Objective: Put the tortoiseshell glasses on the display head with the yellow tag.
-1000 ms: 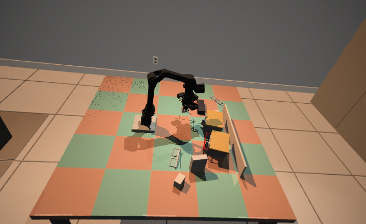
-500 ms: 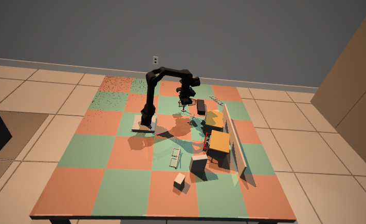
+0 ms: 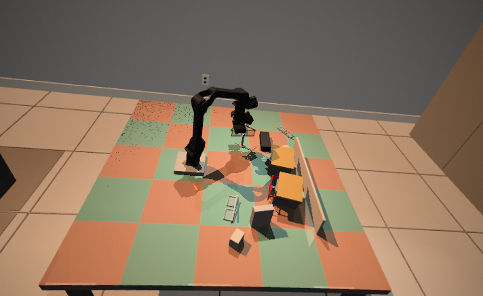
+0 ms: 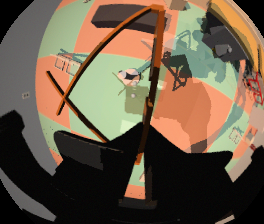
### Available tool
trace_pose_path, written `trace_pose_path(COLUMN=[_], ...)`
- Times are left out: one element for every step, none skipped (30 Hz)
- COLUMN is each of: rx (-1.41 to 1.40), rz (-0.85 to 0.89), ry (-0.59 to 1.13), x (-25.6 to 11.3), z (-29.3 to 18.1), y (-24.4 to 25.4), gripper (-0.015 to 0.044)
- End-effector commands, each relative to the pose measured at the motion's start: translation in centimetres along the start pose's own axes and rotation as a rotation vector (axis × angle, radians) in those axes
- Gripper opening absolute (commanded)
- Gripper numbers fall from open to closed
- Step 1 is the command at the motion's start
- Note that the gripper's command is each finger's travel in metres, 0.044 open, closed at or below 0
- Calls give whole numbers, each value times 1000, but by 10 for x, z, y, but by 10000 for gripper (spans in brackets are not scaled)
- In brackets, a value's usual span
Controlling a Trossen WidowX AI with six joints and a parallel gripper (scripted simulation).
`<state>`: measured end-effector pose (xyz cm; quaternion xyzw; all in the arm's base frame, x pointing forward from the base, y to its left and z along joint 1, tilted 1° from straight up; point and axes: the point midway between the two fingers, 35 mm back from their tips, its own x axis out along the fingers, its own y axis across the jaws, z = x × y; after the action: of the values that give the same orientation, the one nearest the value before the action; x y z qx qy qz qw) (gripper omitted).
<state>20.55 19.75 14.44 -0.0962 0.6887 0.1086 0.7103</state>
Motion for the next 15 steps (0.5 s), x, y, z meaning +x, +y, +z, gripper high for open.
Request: trace_pose_path(rx=[12, 12, 12, 12, 12, 12, 12, 12, 12, 12, 12, 12, 12, 12, 12], rz=[-2, -2, -2, -2, -2, -2, -2, -2, -2, -2, -2, -2, -2, -2, -2], ry=[-3, -3, -3, -3, -3, -3, -3, -3, -3, -3, -3, -3, -3, -3, -3], x=[6, 9, 13, 17, 21, 26, 30, 35, 39, 44, 48, 52, 56, 58, 59], z=[0, 0, 0, 1, 1, 1, 1, 1, 1, 1, 0, 0, 0, -1, -1], y=[2, 2, 2, 2, 2, 2, 2, 2, 2, 2, 2, 1, 1, 1, 1], gripper=[0, 0, 0, 0, 0, 0, 0, 0, 0, 0, 0, 0, 0, 0, 0])
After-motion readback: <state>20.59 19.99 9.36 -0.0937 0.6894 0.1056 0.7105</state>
